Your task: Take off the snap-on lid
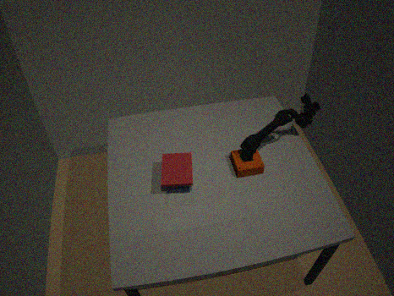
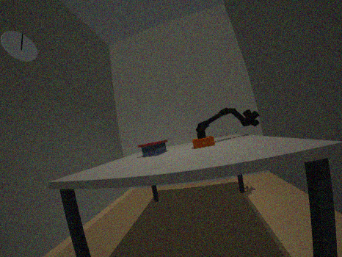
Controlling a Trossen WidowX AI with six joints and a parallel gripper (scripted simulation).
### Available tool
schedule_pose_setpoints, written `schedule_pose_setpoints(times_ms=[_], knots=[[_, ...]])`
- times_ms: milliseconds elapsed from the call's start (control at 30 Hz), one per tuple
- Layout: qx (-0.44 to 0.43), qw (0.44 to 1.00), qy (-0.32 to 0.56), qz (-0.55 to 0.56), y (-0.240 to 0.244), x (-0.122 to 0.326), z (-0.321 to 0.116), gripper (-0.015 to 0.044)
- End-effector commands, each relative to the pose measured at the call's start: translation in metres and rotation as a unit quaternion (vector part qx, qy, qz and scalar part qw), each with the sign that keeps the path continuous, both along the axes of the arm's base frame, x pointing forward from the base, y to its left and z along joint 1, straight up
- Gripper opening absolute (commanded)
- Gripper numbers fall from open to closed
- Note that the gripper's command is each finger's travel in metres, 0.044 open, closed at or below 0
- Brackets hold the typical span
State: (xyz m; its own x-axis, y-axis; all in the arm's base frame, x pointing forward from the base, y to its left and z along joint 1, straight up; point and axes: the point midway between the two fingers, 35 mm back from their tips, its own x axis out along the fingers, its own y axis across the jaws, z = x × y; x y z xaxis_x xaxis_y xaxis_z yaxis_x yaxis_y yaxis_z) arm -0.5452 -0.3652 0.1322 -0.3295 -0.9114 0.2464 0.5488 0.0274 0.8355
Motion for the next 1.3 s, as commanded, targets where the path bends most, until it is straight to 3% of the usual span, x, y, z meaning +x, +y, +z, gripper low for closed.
schedule_pose_setpoints(times_ms=[0,200,333,600,700,933,1033,1267], knots=[[0.000,1.000,0.000,0.000,0.000,0.000,0.002,0.0374],[0.000,1.000,0.000,0.000,0.001,0.001,0.027,0.0235],[0.000,1.000,-0.006,0.007,-0.010,0.008,0.030,0.0235],[0.003,0.994,-0.065,0.083,-0.110,0.097,0.053,0.0235],[0.010,0.993,-0.078,0.088,-0.124,0.113,0.054,0.0235],[0.031,0.979,-0.132,0.154,-0.194,0.222,0.070,0.0235],[0.037,0.975,-0.143,0.169,-0.205,0.248,0.074,0.0235],[0.070,0.951,-0.188,0.235,-0.241,0.375,0.088,0.0235]])
